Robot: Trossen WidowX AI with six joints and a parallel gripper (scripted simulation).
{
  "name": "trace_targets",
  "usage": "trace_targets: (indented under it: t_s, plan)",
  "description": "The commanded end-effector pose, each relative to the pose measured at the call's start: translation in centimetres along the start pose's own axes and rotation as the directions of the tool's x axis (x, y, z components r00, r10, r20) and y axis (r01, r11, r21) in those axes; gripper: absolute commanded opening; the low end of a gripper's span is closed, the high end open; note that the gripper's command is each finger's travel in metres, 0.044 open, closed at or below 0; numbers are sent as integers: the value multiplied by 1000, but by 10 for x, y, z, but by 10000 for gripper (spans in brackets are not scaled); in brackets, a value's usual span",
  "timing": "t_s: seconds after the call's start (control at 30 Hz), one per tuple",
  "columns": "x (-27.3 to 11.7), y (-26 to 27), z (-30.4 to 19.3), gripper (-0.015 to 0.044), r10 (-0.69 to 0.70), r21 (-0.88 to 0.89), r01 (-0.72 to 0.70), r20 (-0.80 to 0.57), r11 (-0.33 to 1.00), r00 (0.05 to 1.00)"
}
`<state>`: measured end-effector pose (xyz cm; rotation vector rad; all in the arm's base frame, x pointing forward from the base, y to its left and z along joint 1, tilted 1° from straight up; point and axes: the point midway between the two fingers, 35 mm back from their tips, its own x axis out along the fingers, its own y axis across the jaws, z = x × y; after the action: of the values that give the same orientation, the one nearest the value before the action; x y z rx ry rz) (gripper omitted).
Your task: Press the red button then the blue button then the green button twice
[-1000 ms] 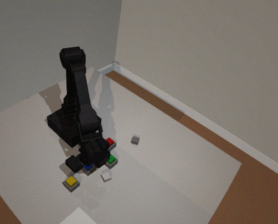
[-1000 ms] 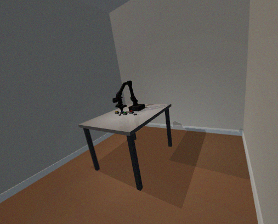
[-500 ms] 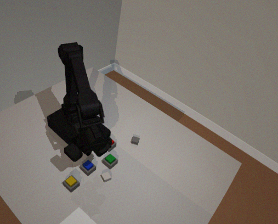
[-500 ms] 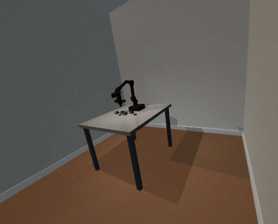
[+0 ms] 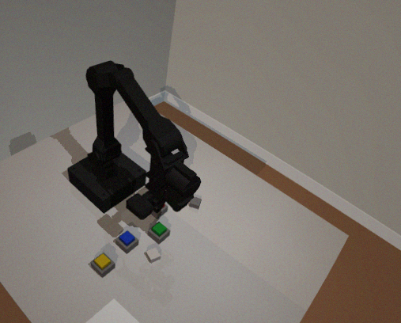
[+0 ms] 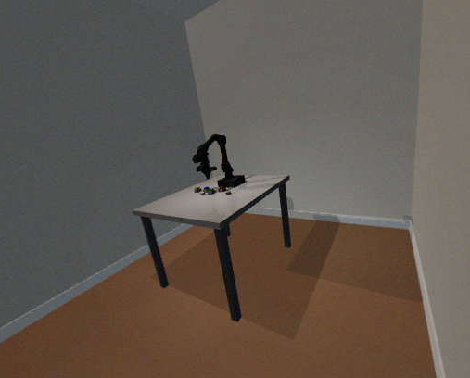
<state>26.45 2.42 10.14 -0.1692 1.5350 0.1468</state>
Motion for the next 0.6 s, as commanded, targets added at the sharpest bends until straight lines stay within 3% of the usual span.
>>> trace_targets:
  t_s: [0.0,0.1,0.23,0.57]
  plan:
    - [0,14,4,20,0,13,0,-2,1000,1000]
    - [10,14,5,20,0,13,0,-2,1000,1000]
    - [59,14,4,20,0,13,0,-2,1000,1000]
    - [69,14,4,20,0,13,0,-2,1000,1000]
